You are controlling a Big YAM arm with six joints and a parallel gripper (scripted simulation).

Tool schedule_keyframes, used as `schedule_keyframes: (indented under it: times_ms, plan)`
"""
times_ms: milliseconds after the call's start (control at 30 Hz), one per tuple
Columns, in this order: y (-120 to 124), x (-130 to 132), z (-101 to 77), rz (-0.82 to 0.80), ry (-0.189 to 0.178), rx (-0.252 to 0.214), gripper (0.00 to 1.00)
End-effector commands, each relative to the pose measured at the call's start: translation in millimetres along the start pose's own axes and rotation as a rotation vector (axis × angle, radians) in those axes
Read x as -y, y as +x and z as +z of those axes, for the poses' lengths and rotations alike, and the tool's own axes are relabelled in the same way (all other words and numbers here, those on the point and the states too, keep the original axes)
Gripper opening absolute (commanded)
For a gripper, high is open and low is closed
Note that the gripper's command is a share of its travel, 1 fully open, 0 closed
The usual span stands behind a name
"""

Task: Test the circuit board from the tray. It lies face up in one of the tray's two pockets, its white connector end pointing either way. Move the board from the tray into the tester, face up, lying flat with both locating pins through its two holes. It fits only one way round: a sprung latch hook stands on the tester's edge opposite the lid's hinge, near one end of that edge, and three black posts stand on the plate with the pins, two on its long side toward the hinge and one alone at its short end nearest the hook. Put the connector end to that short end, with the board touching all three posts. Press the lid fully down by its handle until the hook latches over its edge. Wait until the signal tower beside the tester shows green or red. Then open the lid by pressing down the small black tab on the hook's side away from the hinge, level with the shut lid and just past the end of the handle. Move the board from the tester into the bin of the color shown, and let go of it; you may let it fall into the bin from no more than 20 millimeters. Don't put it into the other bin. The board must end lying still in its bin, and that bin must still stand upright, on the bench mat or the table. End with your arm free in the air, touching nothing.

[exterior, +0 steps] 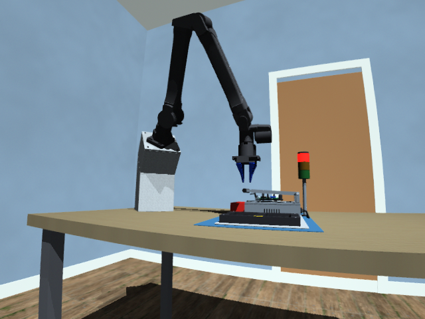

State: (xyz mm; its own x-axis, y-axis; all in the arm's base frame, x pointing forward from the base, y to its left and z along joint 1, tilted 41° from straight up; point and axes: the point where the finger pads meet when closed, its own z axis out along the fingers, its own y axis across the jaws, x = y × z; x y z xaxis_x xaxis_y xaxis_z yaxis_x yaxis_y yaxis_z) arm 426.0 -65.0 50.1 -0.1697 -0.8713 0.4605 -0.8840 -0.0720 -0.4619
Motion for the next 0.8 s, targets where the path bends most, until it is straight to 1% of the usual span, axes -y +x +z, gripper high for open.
schedule_keyframes:
  times_ms: [0, 600, 767]
  plan:
    - [2.9, 4.5, 0.9, 0.007, 0.011, 0.002, 0.26]
    - [3.2, 5.1, 0.2, 0.009, 0.013, 0.003, 0.26]
    - [2.1, 2.3, 6.4, 0.001, 0.003, 0.002, 0.26]
